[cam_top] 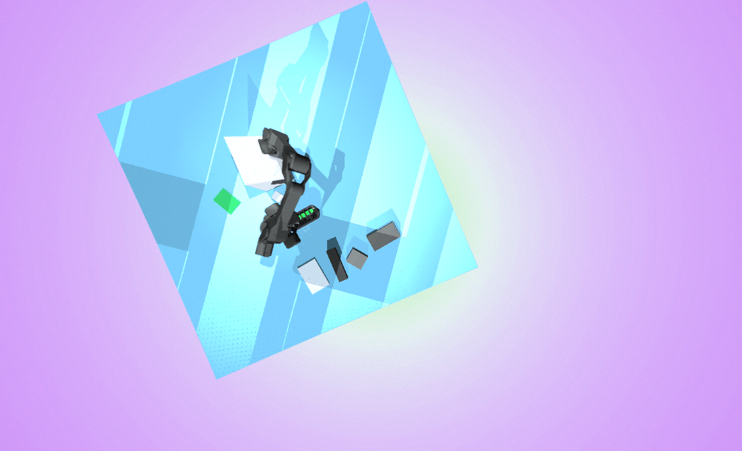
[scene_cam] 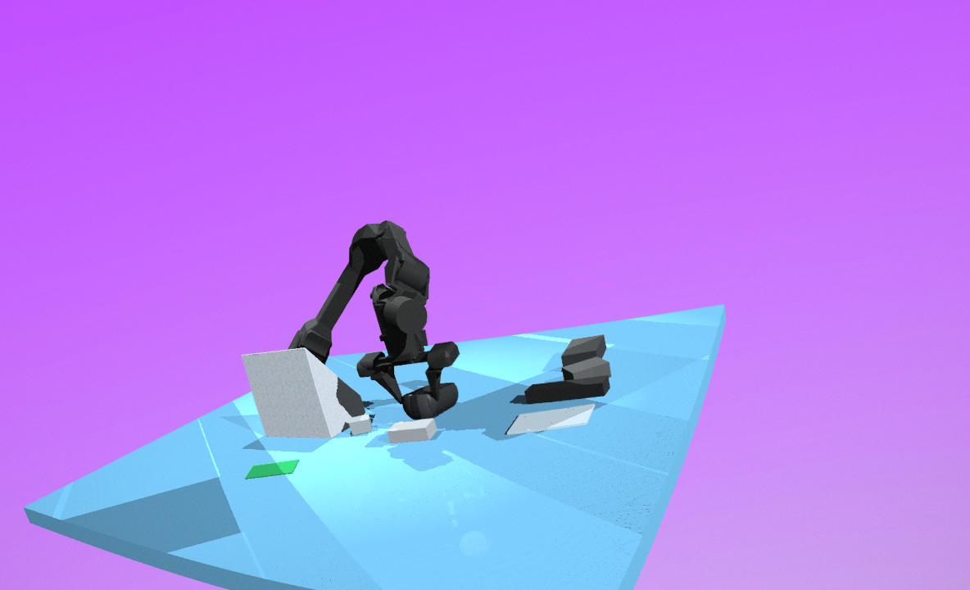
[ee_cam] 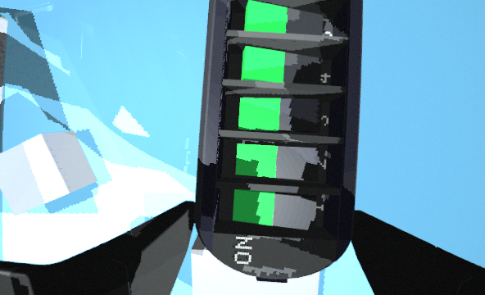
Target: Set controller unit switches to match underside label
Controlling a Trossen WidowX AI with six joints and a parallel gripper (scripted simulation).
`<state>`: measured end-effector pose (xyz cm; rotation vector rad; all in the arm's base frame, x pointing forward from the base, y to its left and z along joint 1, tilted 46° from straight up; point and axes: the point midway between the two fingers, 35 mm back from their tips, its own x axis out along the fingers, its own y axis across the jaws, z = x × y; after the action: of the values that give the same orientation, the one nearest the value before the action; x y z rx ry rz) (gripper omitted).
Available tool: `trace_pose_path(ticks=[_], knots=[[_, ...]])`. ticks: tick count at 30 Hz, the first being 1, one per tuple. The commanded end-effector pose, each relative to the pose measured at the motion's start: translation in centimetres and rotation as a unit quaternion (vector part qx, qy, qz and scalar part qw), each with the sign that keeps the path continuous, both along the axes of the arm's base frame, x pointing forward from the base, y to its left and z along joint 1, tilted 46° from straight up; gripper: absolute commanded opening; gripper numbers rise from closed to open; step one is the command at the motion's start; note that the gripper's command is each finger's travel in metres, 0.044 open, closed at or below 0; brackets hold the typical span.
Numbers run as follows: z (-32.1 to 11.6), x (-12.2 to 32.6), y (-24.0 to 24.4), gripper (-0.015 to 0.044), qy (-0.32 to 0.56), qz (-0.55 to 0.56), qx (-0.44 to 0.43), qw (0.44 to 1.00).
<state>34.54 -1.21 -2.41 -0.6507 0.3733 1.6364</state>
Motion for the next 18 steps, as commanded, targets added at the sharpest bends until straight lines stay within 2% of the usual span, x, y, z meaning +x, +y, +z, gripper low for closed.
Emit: trace_pose_path(ticks=[1, 18], knots=[[0.5, 0.0, -0.1, 0.0336, 0.0, -0.002, -0.005, 1.0], [1.9, -0.1, -0.4, 0.0336, -0.002, -0.004, -0.022, 1.0]])
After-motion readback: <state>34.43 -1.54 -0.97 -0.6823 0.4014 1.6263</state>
